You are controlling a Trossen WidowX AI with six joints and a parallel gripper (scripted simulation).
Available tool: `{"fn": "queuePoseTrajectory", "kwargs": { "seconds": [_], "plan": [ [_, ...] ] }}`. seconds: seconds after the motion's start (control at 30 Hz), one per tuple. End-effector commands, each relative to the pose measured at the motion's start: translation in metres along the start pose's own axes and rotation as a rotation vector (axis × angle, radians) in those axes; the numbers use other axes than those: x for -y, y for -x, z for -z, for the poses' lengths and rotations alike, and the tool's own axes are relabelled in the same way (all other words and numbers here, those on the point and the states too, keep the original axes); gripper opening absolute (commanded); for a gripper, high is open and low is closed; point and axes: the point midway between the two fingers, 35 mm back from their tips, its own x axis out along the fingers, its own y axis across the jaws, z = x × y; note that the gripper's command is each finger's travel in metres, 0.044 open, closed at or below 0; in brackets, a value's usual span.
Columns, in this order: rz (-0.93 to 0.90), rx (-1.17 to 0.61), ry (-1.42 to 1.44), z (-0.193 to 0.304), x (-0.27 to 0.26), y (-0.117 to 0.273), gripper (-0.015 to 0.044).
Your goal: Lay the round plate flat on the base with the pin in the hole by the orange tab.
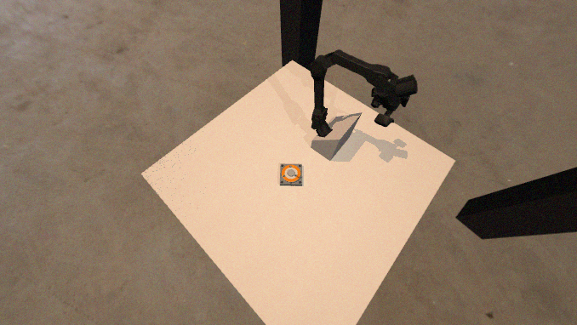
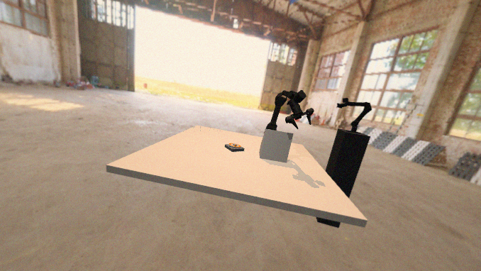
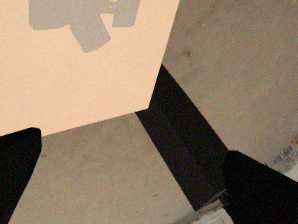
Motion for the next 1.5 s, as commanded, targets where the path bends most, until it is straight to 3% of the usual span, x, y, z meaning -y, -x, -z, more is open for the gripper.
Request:
{"fn": "queuePoseTrajectory", "kwargs": {
  "seconds": [0.0, 0.23, 0.3, 0.47, 0.57, 0.77, 0.83, 0.97, 1.1, 1.27, 1.37, 1.47],
  "plan": [
    [-0.004, -0.004, -0.023, 0.002, -0.003, 0.001, 0.0374],
    [-0.109, -0.19, -0.915, 0.039, -0.112, 0.04, 0.019],
    [-0.115, -0.21, -1.006, 0.04, -0.124, 0.044, 0.0137],
    [-0.14, -0.365, -1.674, 0.036, -0.208, 0.071, 0.0006],
    [-0.144, -0.418, -1.87, 0.03, -0.232, 0.078, 0.0],
    [-0.145, -0.648, -2.549, -0.004, -0.313, 0.099, 0.0],
    [-0.143, -0.682, -2.632, -0.01, -0.322, 0.101, 0.0],
    [-0.123, -0.91, -3.094, -0.049, -0.37, 0.112, 0.0],
    [-0.102, -1.073, -3.337, -0.075, -0.394, 0.117, 0.0],
    [-0.029, -1.534, -3.768, -0.134, -0.432, 0.123, 0.0],
    [0.003, -1.705, -3.86, -0.152, -0.441, 0.124, 0.0],
    [0.075, -2.062, -3.966, -0.182, -0.453, 0.125, 0.0]
  ]
}}
